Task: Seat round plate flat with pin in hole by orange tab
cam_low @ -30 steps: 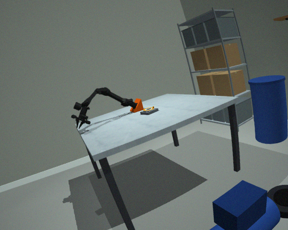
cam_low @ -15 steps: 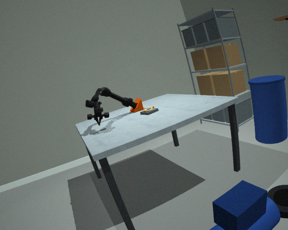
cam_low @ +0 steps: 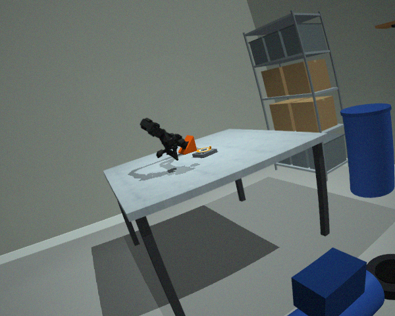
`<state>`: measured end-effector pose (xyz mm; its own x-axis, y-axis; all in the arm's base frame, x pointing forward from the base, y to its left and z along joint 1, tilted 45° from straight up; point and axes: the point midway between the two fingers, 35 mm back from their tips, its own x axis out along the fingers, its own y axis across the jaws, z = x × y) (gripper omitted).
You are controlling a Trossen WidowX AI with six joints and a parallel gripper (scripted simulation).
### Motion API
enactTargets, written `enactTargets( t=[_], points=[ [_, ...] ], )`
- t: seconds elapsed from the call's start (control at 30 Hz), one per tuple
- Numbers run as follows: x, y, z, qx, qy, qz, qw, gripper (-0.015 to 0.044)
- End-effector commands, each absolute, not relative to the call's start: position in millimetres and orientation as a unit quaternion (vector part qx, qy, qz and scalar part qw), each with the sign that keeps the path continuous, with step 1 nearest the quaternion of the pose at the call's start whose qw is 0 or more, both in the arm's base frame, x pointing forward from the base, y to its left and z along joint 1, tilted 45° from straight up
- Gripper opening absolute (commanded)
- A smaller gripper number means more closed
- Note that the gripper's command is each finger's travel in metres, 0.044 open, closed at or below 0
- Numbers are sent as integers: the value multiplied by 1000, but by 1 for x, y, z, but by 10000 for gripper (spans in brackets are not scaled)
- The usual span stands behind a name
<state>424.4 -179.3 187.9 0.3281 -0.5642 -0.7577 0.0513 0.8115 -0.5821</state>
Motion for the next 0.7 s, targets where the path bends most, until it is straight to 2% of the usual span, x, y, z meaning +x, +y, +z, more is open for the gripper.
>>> enactTargets(
  t=[0.0, 0.17, 0.33, 0.57, 0.67],
  points=[
    [426, -125, 140, -208, 587, -185, 760, 0],
    [416, -72, 97, -188, 626, -191, 733, 0],
    [383, -4, 46, -189, 666, -223, 686, 0],
    [329, 56, 4, -230, 675, -287, 640, 0],
    [321, 62, 0, -238, 673, -296, 635, 0]
  ],
)
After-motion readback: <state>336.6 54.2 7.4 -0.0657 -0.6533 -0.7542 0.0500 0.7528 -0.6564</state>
